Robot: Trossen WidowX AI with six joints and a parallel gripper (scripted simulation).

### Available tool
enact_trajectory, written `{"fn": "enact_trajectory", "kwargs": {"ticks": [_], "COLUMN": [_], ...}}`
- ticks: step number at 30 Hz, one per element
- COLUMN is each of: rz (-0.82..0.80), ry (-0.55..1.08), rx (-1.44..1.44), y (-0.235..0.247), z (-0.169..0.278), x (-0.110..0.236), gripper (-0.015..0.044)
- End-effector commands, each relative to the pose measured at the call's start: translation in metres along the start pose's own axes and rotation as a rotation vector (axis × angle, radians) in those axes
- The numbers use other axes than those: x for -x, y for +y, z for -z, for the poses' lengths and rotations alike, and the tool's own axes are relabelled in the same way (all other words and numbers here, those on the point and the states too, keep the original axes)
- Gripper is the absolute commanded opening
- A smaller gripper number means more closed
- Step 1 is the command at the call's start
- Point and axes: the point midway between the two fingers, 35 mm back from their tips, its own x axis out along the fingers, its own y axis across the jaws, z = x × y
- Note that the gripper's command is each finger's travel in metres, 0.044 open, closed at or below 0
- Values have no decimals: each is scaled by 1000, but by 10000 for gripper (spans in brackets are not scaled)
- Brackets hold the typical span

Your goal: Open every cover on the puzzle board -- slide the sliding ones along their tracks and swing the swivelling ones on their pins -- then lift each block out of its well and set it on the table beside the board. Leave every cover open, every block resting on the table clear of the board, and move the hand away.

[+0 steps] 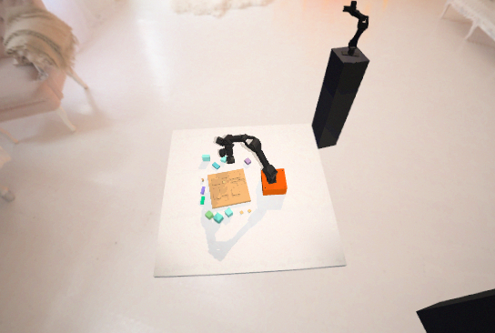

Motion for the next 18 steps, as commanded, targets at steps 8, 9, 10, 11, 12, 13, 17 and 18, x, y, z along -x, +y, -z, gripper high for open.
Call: {"fn": "enact_trajectory", "kwargs": {"ticks": [8,9,10,11,12,13,17,18], "rz": [-5,-5,-5,-5,-5,-5,-5,-5], "ry": [-1,-1,-1,-1,-1,-1,-1,-1], "rx": [6,6,6,6,6,6,6,6], "y": [1,1,1,1,1,1,2,2], "z": [0,0,0,0,0,0,1,1], "x": [-19,-21,-22,-24,-25,-27,-34,-35], "gripper": [80,80,80,80,80,80,80,80]}}
